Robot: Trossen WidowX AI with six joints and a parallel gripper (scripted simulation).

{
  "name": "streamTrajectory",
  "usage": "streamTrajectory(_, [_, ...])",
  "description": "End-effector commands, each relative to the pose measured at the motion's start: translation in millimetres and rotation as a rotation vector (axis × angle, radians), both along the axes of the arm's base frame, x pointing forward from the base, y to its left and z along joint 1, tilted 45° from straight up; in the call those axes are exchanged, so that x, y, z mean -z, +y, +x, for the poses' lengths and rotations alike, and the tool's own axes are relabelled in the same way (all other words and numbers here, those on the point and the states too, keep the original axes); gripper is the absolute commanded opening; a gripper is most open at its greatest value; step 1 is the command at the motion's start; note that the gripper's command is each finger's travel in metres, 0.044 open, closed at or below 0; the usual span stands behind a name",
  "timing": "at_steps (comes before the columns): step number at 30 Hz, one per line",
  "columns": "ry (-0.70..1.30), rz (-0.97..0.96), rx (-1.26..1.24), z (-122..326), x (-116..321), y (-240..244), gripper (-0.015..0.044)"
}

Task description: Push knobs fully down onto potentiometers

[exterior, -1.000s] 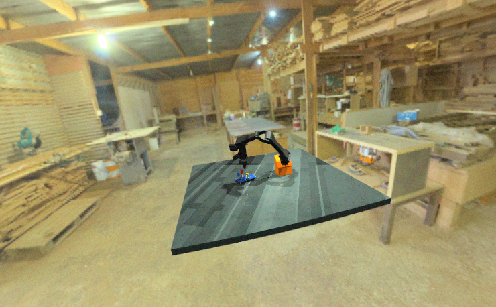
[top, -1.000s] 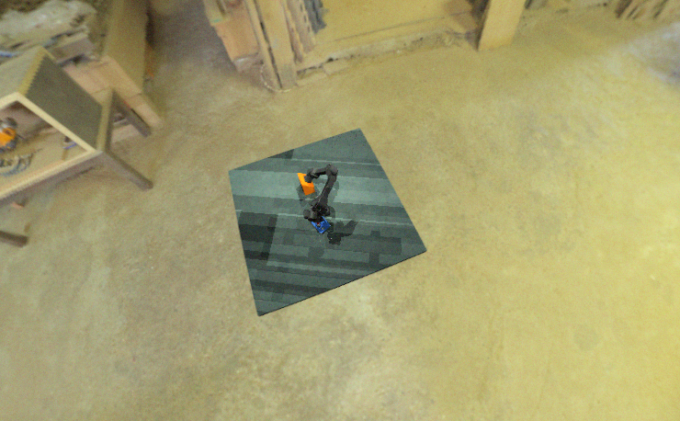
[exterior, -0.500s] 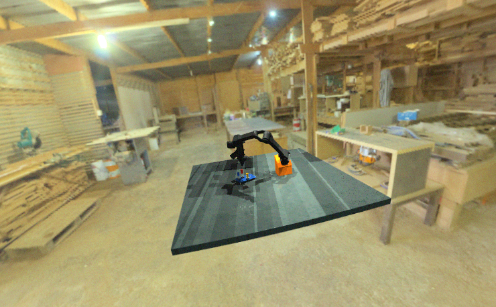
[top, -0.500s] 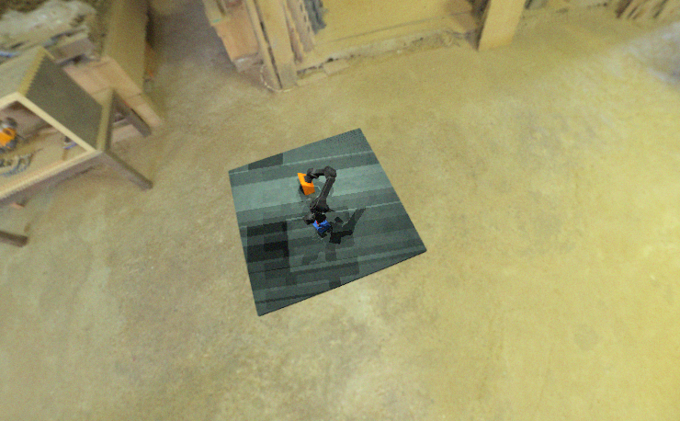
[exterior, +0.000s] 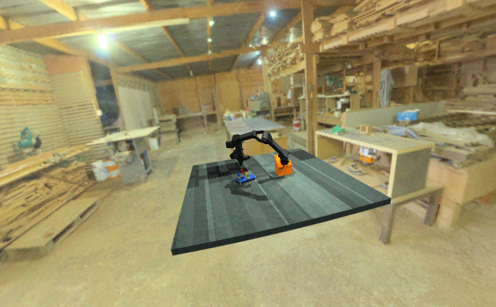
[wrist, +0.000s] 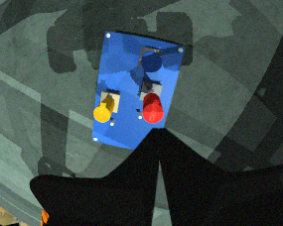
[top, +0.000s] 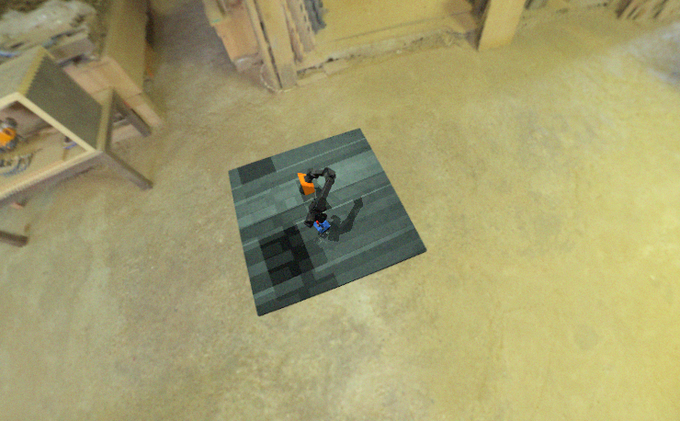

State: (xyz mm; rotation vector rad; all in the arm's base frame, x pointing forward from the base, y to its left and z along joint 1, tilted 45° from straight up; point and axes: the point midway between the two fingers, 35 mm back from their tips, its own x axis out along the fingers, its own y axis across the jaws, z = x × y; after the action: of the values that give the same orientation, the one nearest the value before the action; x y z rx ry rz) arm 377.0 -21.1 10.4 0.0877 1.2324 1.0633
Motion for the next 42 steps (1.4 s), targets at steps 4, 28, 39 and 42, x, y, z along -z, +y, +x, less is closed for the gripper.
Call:
streamTrajectory(4, [0.004,0.005,-0.004,-2,6,8,0.0])
streamTrajectory(28, [0.004,0.006,-0.004,-3,20,22,0.0])
streamTrajectory(39, [0.004,0.006,-0.004,-3,22,24,0.0])
streamTrajectory(42, [0.004,0.006,-0.004,-3,23,24,0.0])
